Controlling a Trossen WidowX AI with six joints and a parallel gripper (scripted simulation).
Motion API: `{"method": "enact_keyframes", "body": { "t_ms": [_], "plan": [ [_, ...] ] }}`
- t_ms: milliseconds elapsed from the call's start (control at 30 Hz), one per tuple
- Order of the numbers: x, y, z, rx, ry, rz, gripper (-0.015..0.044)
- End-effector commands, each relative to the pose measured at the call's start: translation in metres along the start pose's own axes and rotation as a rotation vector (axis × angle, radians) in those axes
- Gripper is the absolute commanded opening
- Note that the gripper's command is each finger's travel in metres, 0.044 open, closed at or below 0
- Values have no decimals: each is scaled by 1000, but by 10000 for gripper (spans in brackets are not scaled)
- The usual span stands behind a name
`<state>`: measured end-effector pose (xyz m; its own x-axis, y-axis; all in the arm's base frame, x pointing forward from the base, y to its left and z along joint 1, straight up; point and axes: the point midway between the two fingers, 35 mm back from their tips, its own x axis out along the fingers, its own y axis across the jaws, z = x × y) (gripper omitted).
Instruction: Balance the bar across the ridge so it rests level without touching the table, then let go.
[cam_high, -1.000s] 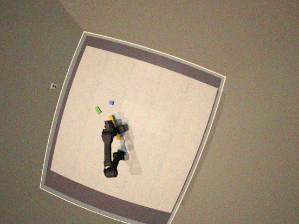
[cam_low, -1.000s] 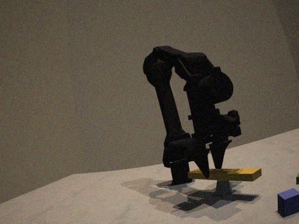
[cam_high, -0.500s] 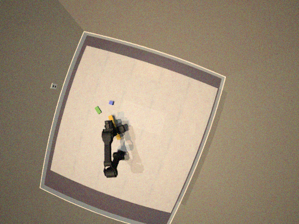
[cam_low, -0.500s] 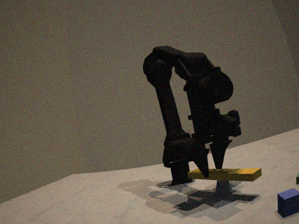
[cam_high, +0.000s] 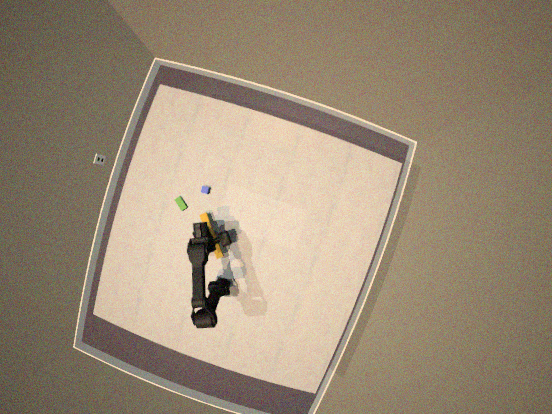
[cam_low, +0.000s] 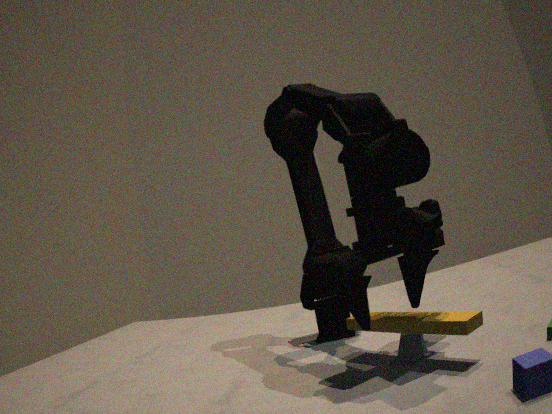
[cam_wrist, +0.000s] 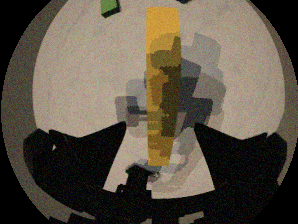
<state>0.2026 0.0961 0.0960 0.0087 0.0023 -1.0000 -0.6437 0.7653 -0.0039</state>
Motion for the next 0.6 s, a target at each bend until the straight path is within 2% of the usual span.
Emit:
{"method": "enact_keyframes", "body": {
  "t_ms": [0,167,567],
  "plan": [
    [-37,-1,5,0,-13,-3,440],
    [-91,0,0,0,-12,-3,440],
    [-93,0,0,0,-12,-3,440]
  ]
}}
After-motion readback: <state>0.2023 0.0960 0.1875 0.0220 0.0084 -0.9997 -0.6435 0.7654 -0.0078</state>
